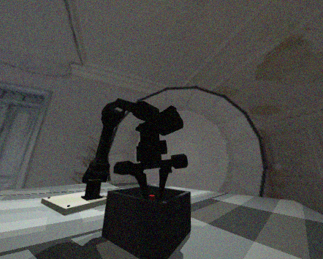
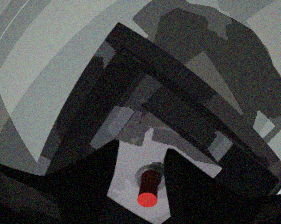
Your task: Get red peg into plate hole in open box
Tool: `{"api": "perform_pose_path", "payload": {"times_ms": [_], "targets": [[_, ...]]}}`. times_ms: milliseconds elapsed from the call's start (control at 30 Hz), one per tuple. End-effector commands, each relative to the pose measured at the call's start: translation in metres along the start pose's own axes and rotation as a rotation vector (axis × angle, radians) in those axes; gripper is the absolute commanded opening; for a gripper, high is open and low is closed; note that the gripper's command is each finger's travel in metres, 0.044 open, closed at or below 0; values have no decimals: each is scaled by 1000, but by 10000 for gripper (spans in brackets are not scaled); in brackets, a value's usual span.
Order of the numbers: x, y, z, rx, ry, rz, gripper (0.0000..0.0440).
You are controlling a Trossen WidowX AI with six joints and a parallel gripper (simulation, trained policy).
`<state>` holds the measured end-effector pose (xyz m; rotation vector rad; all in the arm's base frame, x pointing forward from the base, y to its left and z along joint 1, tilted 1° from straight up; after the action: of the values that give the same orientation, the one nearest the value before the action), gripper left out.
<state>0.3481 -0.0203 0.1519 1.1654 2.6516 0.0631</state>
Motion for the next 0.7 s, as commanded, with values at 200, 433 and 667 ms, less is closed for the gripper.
{"api": "perform_pose_path", "payload": {"times_ms": [200, 433, 667], "targets": [[-20, 1, 4, 19, 25, -7, 143], [-34, -4, 8, 38, 43, -2, 138], [-51, -13, 8, 62, 42, 8, 138]]}}
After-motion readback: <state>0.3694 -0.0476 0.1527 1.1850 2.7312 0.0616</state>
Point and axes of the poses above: the point midway between the two fingers, 35 mm back from their tips, its own z axis out along the fingers, its own y axis across the jaws, x = y × z, the point moved 5 cm from there along -z, back along the fingers, and after that the axes turned 12 degrees about -z, right-handed, at the moved point
